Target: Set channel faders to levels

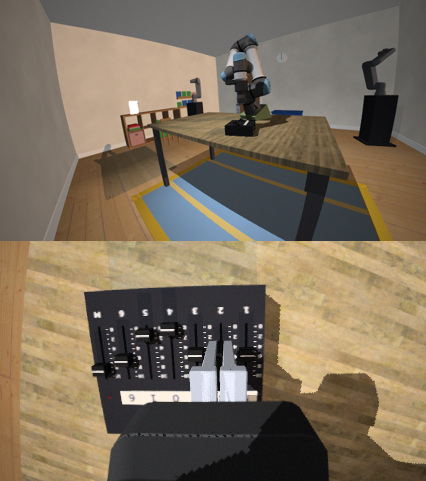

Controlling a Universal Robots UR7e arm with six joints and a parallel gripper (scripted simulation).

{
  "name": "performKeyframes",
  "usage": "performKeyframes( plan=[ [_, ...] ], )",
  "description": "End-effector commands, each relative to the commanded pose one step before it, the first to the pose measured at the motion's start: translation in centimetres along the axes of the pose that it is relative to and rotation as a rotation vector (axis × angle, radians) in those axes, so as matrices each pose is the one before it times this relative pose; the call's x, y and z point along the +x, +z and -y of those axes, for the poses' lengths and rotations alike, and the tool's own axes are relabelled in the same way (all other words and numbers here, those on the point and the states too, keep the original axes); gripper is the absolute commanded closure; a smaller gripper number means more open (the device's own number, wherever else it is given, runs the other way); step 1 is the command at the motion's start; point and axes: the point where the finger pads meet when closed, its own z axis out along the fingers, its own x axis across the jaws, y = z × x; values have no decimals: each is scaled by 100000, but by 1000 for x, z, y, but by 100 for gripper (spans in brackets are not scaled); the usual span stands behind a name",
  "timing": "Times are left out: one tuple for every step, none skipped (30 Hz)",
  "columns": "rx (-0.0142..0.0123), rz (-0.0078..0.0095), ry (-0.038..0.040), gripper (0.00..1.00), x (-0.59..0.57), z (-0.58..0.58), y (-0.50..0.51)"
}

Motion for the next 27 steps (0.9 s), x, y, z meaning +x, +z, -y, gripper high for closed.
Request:
performKeyframes(
  plan=[
    [4, 48, 16, 100, -21, 6, -55],
    [0, 0, 0, 100, 0, 0, 0],
    [0, 0, 0, 100, 0, 0, 0],
    [0, 0, 0, 100, 0, 0, 0],
    [0, 0, 0, 100, 0, 0, 0],
    [0, 0, 0, 0, 0, 0, -3],
    [0, 0, 0, 0, 0, 0, -17],
    [0, 0, 0, 0, 0, 0, -43],
    [0, 0, 0, 0, 0, 0, -77],
    [0, 0, 0, 0, 0, 0, -118],
    [0, 0, 0, 0, 1, 0, -163],
    [0, 0, 0, 0, -1, 0, -211],
    [0, 0, 0, 0, 1, 0, -259],
    [0, 0, 0, 0, -1, 0, -307],
    [0, 0, 0, 0, 0, 0, -351],
    [0, 0, 0, 0, 0, 0, -392],
    [0, 0, 0, 0, 0, 0, -429],
    [0, 0, 0, 0, 0, 0, -459],
    [0, 0, 0, 0, 0, 0, 0],
    [0, 0, 0, 0, 0, 0, 0],
    [0, 0, 0, 0, 0, 0, -482],
    [0, 0, 0, 0, 0, 0, -498],
    [0, 0, 0, 0, 0, 0, -505],
    [0, 0, 0, 0, 0, 0, -502],
    [0, 0, 0, 0, 0, 0, -491],
    [0, 0, 0, 0, 0, 0, -470],
    [0, 0, 0, 0, 0, 0, -440]
  ],
)
